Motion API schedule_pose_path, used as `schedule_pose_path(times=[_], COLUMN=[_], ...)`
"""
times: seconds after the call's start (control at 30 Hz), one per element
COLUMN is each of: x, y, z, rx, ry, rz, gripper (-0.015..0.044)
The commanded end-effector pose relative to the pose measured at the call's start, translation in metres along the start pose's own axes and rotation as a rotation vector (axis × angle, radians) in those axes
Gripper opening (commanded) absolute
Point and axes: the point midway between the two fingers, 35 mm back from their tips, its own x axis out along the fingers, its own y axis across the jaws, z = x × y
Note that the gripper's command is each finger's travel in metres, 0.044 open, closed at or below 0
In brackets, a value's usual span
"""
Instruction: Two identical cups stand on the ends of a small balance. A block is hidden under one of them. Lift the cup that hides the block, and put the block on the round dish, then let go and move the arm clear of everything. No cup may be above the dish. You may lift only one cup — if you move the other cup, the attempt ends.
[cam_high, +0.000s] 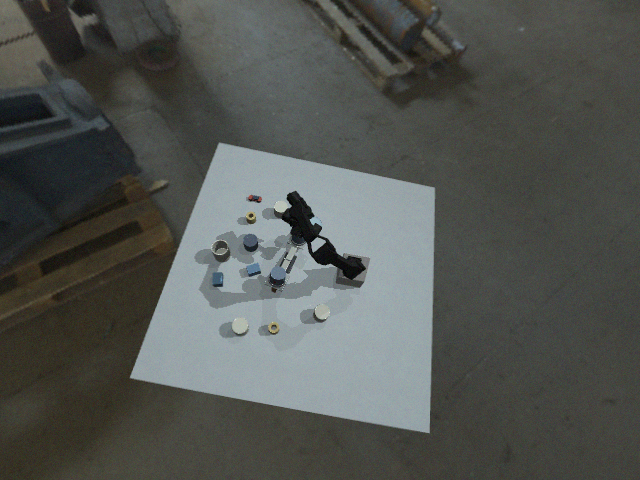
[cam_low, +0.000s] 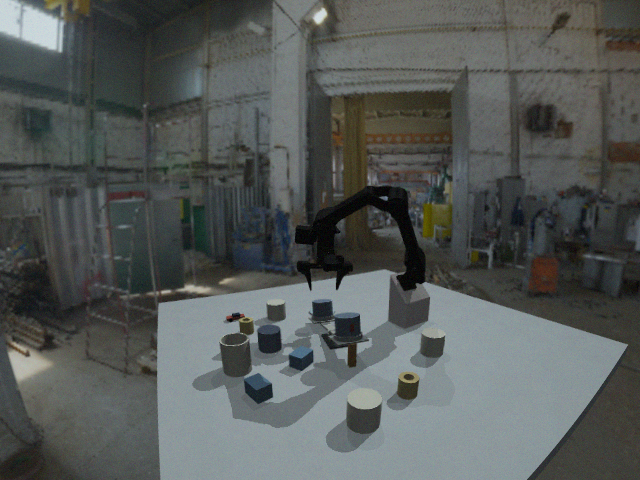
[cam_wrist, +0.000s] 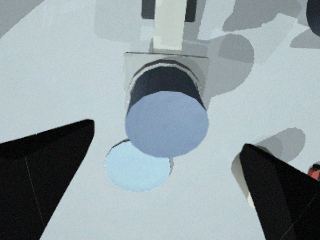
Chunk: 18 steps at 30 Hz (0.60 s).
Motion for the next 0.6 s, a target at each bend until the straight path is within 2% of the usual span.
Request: schedule_pose_path(times=[0.0,0.57], x=[0.014,0.032], y=[-0.004,-0.003], z=[-0.010,-0.010], rx=[-0.102,-0.102], ry=[0.004,0.004], rz=[0.048,0.048], gripper=[0.0440,0.0440])
